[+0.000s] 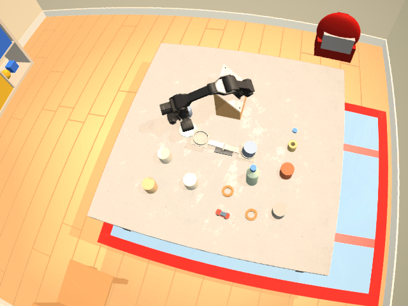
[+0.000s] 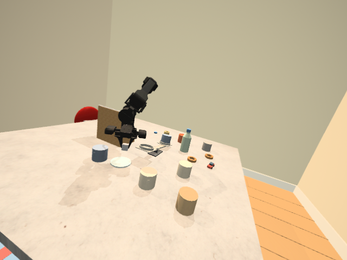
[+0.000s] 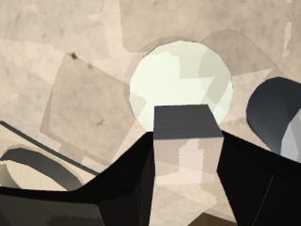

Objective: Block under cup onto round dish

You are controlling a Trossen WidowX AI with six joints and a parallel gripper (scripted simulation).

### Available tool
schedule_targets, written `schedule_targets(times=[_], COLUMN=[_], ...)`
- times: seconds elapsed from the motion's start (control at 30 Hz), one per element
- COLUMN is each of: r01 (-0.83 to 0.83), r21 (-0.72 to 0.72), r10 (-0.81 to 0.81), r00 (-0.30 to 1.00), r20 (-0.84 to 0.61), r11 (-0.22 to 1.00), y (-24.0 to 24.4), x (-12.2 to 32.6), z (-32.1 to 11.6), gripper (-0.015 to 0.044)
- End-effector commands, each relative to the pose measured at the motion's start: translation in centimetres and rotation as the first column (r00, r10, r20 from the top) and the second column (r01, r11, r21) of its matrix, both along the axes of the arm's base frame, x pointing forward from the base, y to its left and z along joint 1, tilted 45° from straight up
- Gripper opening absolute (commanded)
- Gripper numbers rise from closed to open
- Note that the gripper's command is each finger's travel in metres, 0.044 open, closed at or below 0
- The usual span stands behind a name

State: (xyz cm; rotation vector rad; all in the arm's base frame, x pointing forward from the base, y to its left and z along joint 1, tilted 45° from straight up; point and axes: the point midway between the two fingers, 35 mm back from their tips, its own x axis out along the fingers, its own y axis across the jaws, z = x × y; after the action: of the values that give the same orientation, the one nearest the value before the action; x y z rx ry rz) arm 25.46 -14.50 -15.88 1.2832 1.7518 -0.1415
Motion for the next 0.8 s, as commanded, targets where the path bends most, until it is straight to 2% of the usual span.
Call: schedule_targets(times=[0.0,0.37,0.77], r01=[-0.004,-0.004,-0.004], r21=[-0.001,0.001,0.002], r10=[0.004,0.004,0.004], r00=[1.000,1.000,1.000], r20=[-0.003,-0.002,-0.002], r11=[1.000,1.000,1.000], y=[0.1,3.0,3.8], x=[-1.0,-1.1,-1.1], z=[-1.2,-4.1,-4.9], gripper=[0.0000,0.0000,0.0000])
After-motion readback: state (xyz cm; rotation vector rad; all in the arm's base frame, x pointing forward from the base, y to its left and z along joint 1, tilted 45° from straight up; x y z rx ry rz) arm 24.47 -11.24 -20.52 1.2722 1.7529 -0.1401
